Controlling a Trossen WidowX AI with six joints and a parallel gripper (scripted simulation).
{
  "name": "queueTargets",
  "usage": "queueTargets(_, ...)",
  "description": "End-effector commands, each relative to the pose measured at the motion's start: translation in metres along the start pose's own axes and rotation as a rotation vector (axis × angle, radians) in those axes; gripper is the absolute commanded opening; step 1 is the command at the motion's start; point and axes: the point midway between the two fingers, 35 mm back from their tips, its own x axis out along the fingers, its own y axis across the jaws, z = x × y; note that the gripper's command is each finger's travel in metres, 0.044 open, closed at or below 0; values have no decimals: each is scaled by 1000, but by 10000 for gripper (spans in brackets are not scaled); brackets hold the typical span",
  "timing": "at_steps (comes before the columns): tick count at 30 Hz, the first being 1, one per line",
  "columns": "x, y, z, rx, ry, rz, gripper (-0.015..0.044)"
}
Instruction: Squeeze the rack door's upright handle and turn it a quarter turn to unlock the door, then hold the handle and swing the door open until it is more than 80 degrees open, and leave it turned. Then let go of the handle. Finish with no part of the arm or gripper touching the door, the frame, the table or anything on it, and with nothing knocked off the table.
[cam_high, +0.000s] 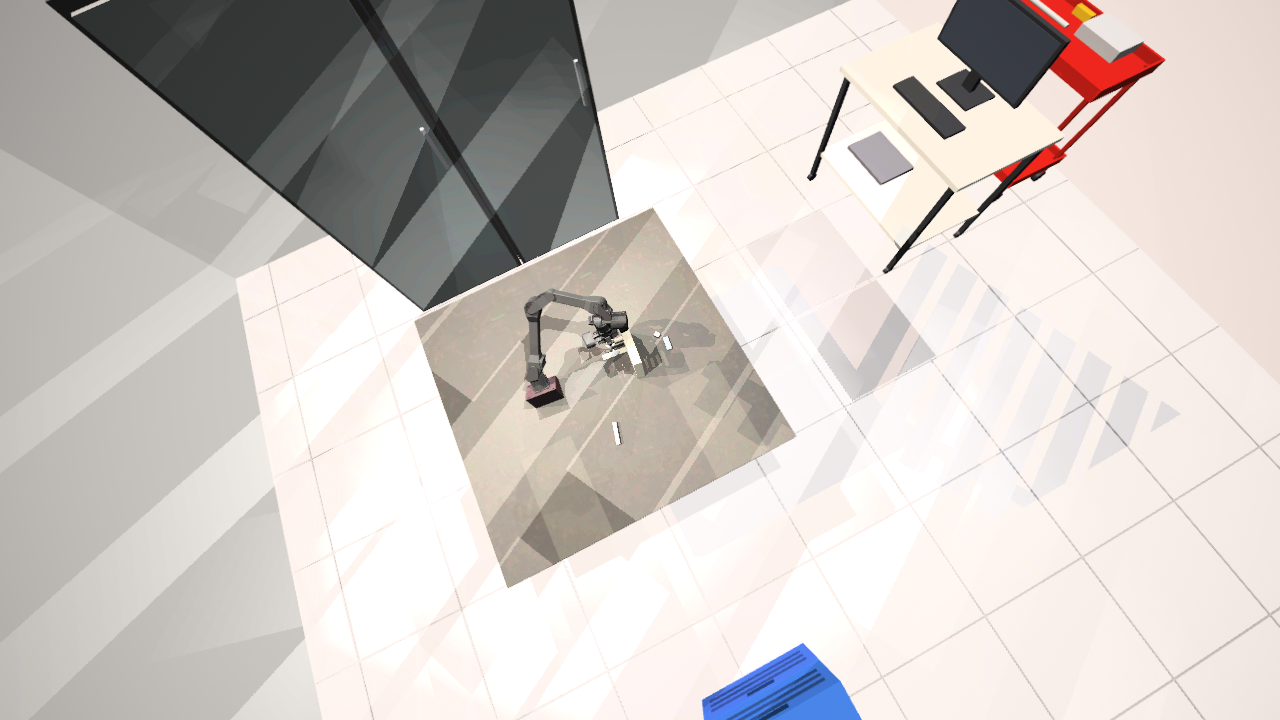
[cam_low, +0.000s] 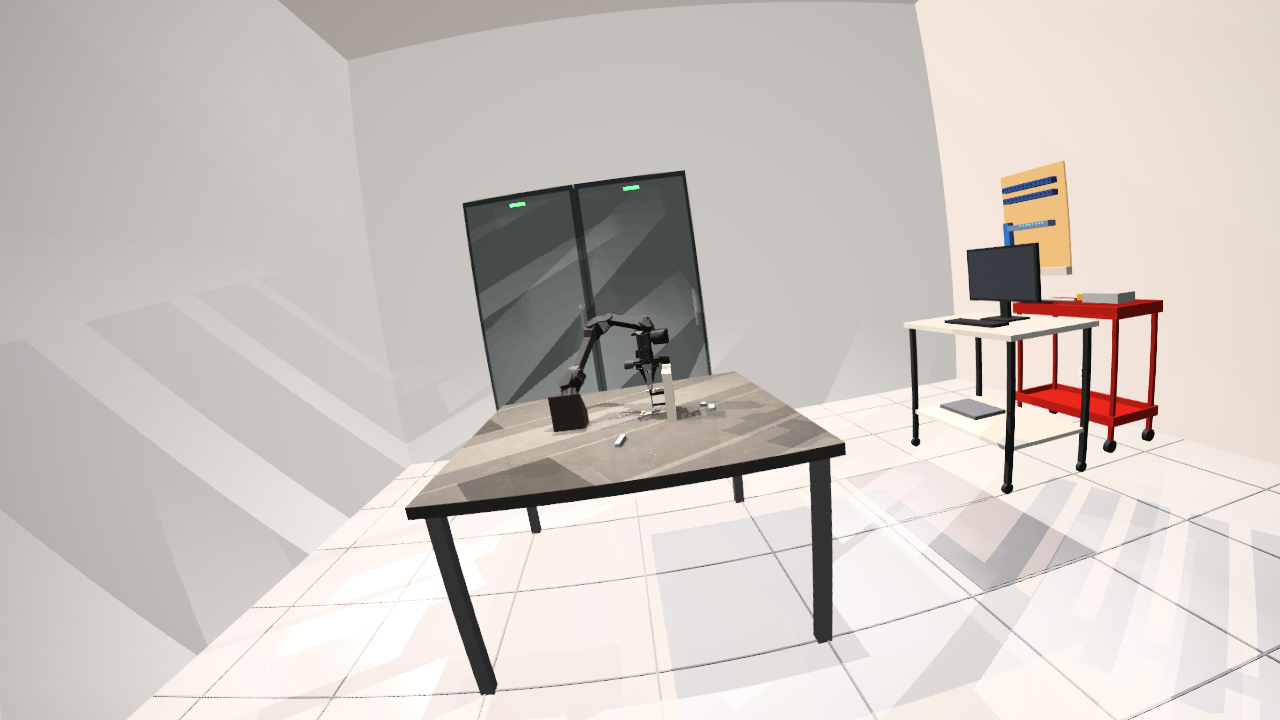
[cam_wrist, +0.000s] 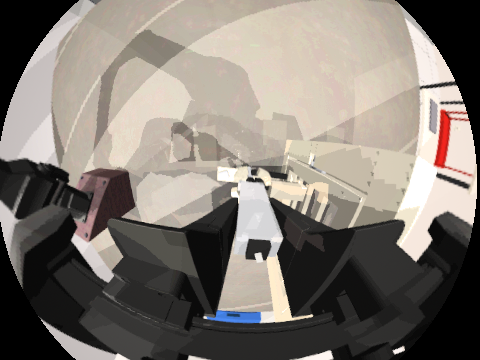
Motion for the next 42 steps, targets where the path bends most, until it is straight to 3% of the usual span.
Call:
queueTargets(1,1,0,0,-240,1,0,9)
queueTargets(13,1,0,0,-248,1,0,9)
queueTargets(24,1,0,0,-248,1,0,281)
queueTargets(42,1,0,0,569,1,-1,281)
